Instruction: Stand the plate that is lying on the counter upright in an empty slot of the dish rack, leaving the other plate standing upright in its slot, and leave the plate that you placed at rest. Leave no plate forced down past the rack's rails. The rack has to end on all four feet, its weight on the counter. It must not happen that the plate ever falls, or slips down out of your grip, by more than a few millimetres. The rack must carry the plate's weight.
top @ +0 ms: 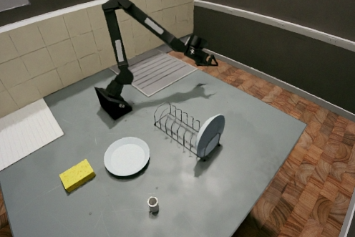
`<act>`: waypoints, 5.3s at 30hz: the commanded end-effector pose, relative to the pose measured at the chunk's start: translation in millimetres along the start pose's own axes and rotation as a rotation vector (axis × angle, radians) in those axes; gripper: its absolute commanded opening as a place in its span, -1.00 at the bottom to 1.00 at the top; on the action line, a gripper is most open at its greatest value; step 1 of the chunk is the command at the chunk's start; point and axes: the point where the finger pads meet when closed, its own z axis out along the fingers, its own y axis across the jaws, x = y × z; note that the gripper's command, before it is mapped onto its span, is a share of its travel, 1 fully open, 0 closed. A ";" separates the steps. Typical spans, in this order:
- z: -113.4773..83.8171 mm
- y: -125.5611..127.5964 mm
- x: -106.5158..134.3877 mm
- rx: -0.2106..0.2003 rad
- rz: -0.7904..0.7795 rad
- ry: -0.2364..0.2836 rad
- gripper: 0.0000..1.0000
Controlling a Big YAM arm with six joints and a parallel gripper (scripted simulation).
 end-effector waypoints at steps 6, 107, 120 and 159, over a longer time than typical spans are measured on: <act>-13.9 -203.5 -9.9 0.454 0.060 0.078 1.00; -493.3 -138.6 496.7 1.090 2.644 -0.249 -0.49; -483.1 -129.8 502.7 1.082 2.654 -0.235 -0.49; -447.4 -98.5 545.9 1.080 2.656 -0.234 -0.49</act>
